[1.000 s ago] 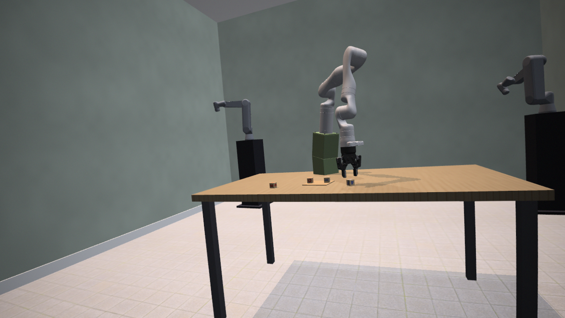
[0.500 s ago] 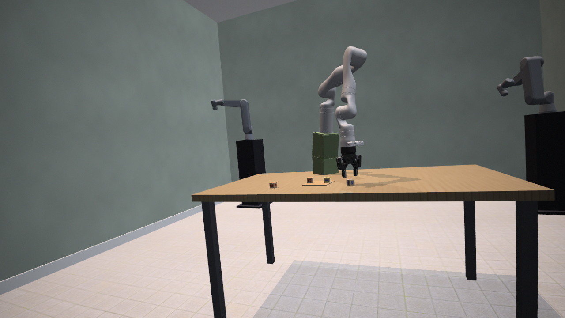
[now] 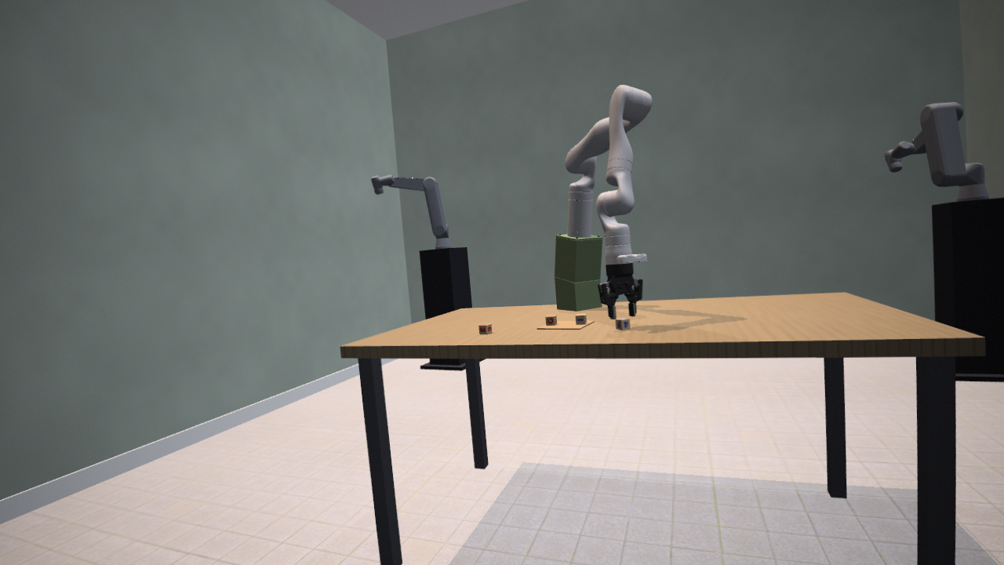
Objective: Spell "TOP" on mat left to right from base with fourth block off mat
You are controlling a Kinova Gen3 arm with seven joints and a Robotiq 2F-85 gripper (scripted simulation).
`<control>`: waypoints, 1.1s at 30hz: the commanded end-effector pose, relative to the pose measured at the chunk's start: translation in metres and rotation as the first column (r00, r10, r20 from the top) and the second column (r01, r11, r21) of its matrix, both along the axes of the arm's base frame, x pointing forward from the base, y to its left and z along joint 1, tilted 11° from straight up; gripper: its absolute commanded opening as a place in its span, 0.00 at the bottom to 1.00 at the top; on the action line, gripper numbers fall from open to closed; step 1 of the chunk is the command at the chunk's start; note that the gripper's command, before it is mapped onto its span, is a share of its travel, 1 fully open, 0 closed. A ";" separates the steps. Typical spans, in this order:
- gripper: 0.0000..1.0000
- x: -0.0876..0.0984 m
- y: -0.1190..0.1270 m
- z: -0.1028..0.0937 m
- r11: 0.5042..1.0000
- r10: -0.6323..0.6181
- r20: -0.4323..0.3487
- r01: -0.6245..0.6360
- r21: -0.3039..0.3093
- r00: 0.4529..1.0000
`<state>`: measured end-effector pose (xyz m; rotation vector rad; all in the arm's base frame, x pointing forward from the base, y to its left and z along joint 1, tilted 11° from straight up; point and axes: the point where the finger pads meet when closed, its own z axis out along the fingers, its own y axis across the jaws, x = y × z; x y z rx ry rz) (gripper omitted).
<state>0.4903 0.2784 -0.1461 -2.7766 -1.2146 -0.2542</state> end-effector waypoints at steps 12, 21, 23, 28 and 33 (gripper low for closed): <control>0.67 0.002 0.003 -0.026 1.000 -0.001 -0.002 0.001 -0.001 1.000; 0.67 0.003 0.003 -0.027 1.000 -0.001 -0.002 0.001 -0.001 1.000; 0.67 0.003 0.003 -0.027 1.000 -0.001 -0.002 0.001 -0.001 1.000; 0.67 0.003 0.003 -0.027 1.000 -0.001 -0.002 0.001 -0.001 1.000; 0.67 0.003 0.003 -0.027 1.000 -0.001 -0.002 0.001 -0.001 1.000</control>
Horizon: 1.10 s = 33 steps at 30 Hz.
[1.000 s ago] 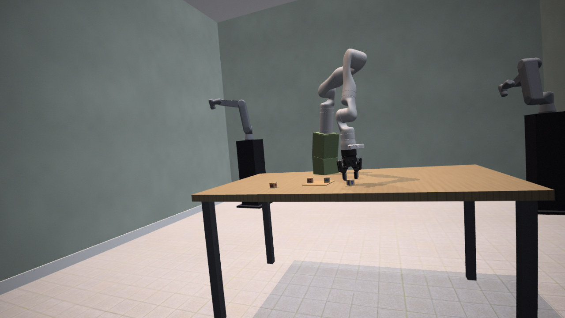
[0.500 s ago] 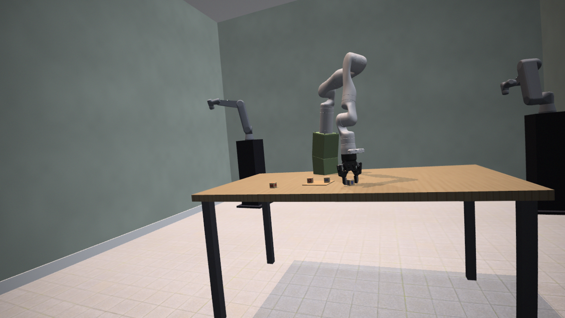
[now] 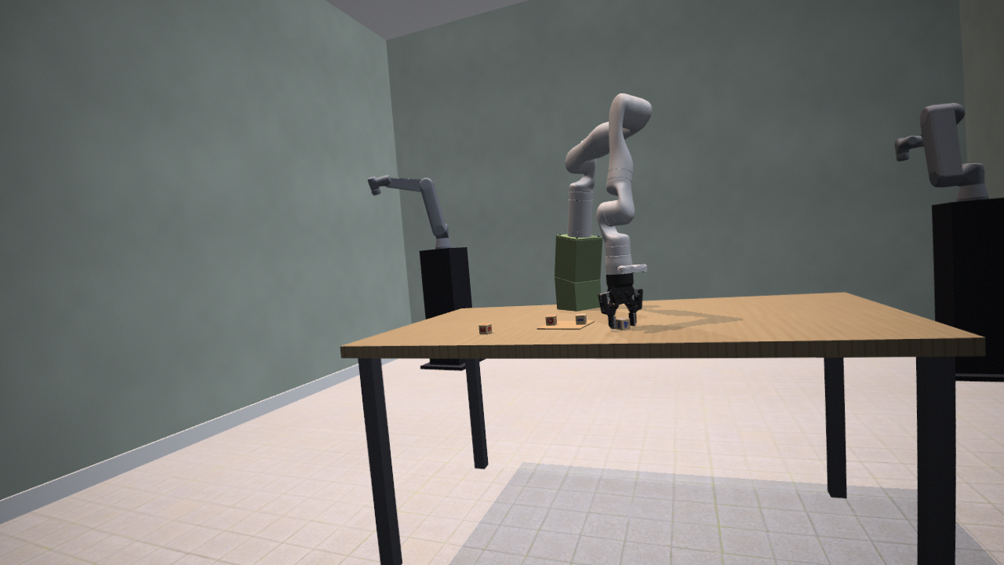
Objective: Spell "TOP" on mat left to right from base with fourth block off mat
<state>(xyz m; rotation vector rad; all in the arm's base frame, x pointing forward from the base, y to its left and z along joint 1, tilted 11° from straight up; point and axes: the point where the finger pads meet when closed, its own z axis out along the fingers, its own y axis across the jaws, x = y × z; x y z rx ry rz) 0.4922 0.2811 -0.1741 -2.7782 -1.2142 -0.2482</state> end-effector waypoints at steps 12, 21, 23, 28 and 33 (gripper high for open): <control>0.46 0.001 0.000 0.001 1.000 0.000 0.002 0.000 0.001 1.000; 0.26 0.001 0.000 0.001 1.000 0.000 0.002 0.000 0.001 1.000; 0.26 0.001 0.000 0.001 1.000 0.000 0.002 0.000 0.001 1.000; 0.26 0.001 0.000 0.001 1.000 0.000 0.002 0.000 0.001 1.000; 0.26 0.001 0.000 0.001 1.000 0.000 0.002 0.000 0.001 1.000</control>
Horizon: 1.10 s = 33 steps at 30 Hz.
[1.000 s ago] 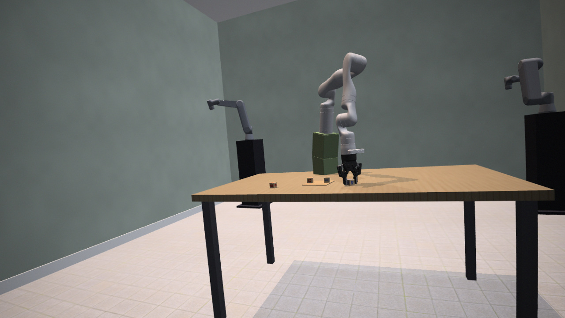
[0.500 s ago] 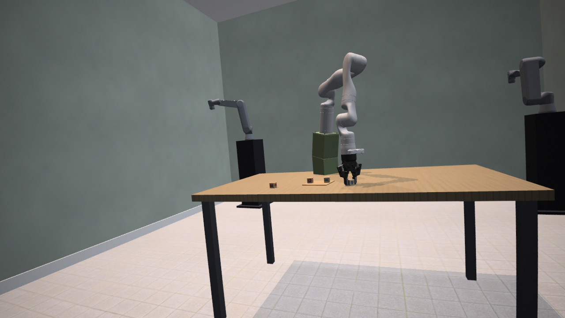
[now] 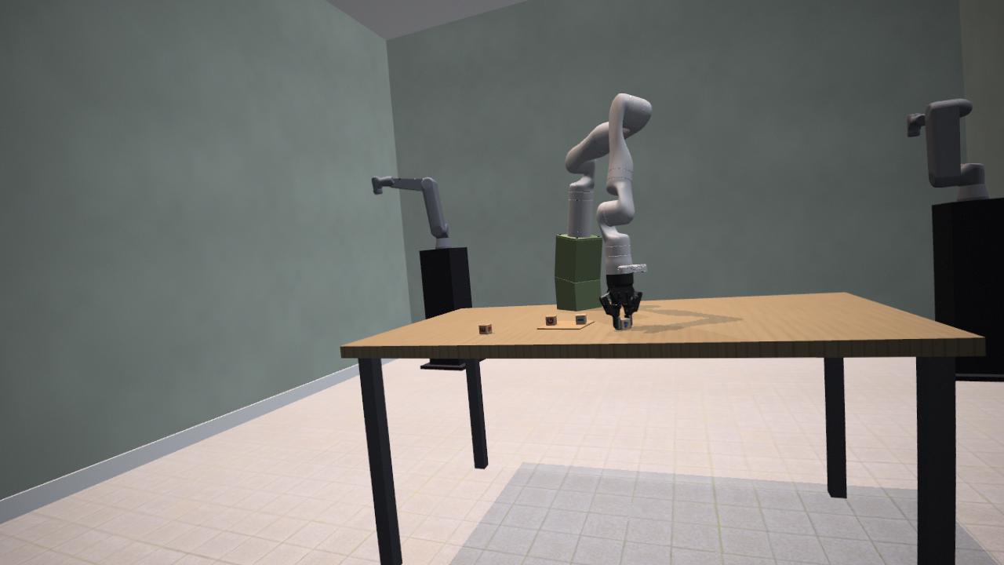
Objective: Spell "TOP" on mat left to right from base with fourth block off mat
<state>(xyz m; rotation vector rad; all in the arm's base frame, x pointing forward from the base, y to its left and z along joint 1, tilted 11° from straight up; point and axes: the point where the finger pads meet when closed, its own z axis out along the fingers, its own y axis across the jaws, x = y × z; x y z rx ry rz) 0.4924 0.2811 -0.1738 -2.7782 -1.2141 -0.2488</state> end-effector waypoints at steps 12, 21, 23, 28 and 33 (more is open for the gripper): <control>0.26 0.001 0.000 0.001 1.000 0.000 0.001 0.000 0.001 1.000; 0.26 0.000 0.000 0.002 1.000 0.000 0.001 0.000 0.001 1.000; 0.26 0.000 -0.001 0.007 1.000 0.000 0.001 0.000 0.001 1.000; 0.26 -0.003 -0.005 0.034 1.000 0.000 0.001 0.000 0.001 1.000; 0.26 -0.007 -0.010 0.064 1.000 0.000 0.001 0.000 0.001 1.000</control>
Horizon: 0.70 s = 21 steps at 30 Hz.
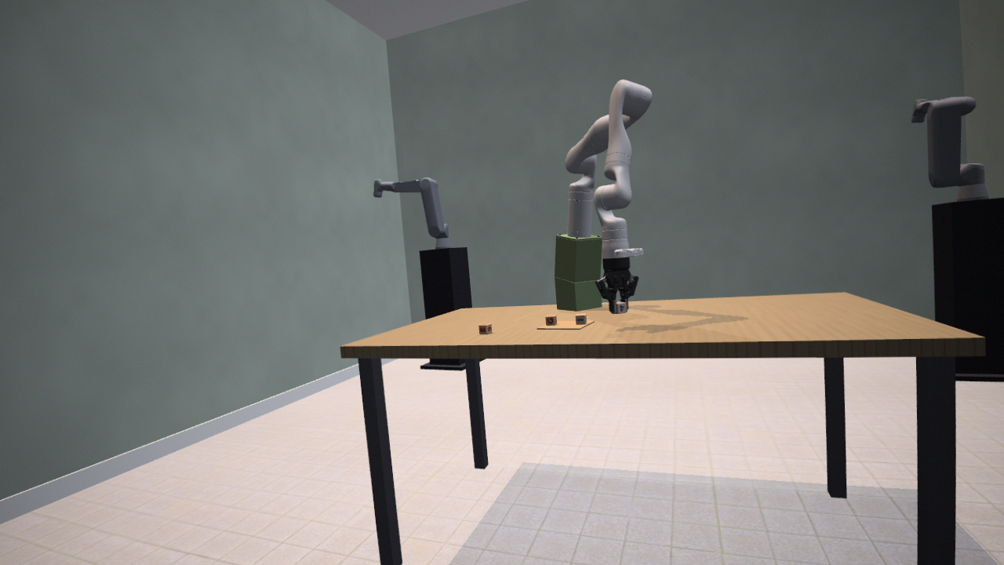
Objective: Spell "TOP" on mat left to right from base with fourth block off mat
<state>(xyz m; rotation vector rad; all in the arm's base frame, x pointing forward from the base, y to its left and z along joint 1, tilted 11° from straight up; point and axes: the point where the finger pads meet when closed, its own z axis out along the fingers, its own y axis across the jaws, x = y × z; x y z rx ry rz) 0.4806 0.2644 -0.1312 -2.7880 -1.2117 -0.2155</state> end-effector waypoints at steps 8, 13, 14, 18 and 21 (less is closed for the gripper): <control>0.26 0.001 0.002 0.055 1.000 0.003 0.020 -0.003 0.014 1.000; 0.26 0.001 0.001 0.056 1.000 0.003 0.020 -0.003 0.014 1.000; 0.26 0.001 0.001 0.056 1.000 0.003 0.020 -0.003 0.014 1.000; 0.26 0.001 0.001 0.056 1.000 0.003 0.020 -0.003 0.014 1.000; 0.26 0.001 0.001 0.056 1.000 0.002 0.020 -0.003 0.014 1.000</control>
